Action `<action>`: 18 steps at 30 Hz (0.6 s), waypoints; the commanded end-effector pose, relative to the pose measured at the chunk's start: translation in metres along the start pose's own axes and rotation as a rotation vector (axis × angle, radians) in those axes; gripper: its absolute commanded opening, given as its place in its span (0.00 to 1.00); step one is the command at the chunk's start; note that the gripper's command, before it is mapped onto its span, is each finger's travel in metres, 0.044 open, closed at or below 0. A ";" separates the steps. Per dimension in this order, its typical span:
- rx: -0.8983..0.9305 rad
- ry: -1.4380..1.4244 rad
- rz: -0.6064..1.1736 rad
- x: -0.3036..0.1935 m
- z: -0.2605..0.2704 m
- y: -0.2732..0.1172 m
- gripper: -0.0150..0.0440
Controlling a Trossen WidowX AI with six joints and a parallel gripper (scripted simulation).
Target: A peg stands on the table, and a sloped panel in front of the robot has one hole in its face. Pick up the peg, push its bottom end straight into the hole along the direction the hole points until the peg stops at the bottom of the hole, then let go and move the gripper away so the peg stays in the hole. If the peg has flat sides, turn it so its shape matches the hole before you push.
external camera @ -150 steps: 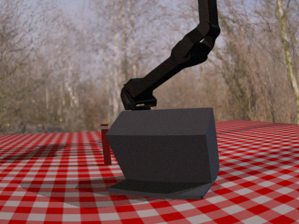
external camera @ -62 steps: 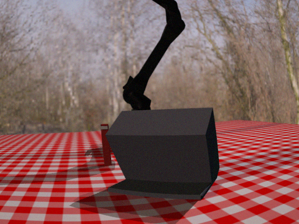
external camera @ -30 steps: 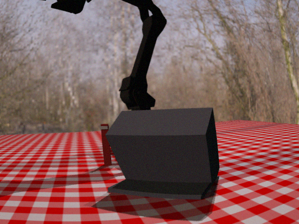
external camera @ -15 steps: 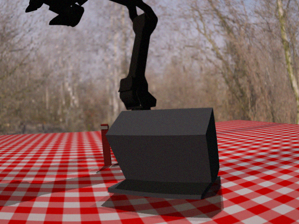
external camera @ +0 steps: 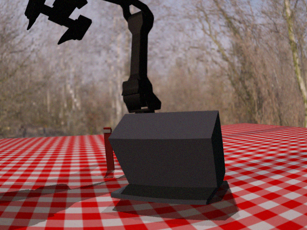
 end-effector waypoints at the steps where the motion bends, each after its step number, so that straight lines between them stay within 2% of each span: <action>1: 0.063 -0.031 0.012 0.005 0.009 0.016 1.00; 18: 0.284 -0.260 0.061 0.029 0.049 0.070 1.00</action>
Point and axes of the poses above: the point midway between the two fingers, 35 mm back from their tips, its own y axis out along the fingers, its own z axis across the jaws, x = y × z, the point moved 6 cm from there along -y, back along the fingers, and after that the axes turned 5 degrees about -y, right-handed, at the moved point
